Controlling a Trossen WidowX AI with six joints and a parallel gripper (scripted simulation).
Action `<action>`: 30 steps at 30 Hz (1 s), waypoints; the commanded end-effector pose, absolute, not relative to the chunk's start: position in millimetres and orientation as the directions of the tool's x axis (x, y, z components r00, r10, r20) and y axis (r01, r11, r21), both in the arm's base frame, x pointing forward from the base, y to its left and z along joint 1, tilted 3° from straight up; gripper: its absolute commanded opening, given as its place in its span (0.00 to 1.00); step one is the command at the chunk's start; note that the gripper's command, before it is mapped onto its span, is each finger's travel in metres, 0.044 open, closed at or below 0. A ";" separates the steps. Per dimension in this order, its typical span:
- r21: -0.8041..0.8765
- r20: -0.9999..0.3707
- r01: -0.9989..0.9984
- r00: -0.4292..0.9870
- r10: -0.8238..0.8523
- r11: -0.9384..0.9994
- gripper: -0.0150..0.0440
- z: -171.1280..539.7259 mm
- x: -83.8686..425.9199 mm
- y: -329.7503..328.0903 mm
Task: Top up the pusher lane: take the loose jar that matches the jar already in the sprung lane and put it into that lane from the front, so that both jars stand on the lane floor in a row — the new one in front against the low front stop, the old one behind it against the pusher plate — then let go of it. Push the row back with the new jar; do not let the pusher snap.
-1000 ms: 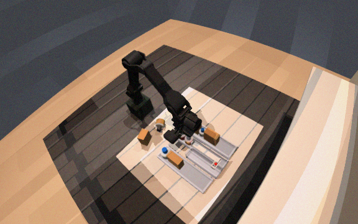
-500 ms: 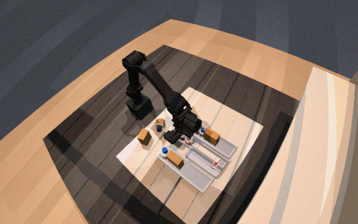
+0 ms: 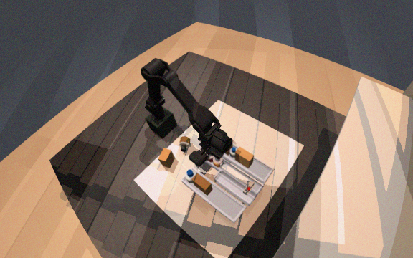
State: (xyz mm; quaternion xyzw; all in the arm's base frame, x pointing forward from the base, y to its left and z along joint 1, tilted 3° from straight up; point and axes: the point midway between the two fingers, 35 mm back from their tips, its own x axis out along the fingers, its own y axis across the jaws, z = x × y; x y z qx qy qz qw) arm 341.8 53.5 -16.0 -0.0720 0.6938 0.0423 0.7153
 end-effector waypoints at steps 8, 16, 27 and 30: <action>-0.043 -0.998 -0.164 0.050 -0.035 0.985 0.25 -15.8 343.9 54.0; -0.043 -0.998 -0.164 0.050 -0.035 0.985 0.25 -15.8 342.6 53.7; -0.043 -0.998 -0.164 0.050 -0.035 0.985 0.25 -16.0 340.7 53.4; -0.043 -0.998 -0.164 0.050 -0.035 0.985 0.25 -16.0 340.2 53.3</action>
